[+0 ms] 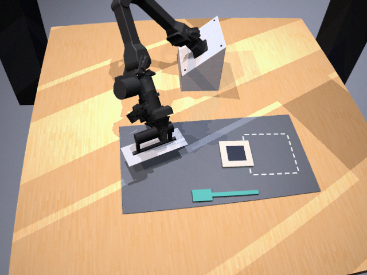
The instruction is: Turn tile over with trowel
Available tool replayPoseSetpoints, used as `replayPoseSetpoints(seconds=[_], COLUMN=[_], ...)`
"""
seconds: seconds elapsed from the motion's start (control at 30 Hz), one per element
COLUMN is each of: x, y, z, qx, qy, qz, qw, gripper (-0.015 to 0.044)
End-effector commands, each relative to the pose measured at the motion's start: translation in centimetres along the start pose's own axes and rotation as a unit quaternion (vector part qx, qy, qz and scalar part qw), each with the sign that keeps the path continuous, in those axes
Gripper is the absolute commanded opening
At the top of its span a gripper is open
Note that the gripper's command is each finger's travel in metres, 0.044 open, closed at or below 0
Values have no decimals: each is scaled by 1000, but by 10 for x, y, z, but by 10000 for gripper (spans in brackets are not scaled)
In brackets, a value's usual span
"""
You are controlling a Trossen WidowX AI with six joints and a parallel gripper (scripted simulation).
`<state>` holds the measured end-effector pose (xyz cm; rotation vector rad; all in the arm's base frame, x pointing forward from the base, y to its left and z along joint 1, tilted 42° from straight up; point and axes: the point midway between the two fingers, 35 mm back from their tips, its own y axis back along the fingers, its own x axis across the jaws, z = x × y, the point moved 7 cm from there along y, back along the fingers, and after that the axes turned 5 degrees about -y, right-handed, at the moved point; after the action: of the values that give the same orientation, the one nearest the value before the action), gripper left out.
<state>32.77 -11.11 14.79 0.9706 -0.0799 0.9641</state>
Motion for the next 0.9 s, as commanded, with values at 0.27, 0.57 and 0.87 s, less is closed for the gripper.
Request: replayPoseSetpoints(seconds=[0.27,0.57,0.87], x=[10,18,23], y=[-5,-31,-45], z=[-9,-45,-85], qx=[-16,-69,-125], qy=[-3,-22,-51], qz=[1,-7,-4], qw=[1000,997,991], gripper=[0,0,0])
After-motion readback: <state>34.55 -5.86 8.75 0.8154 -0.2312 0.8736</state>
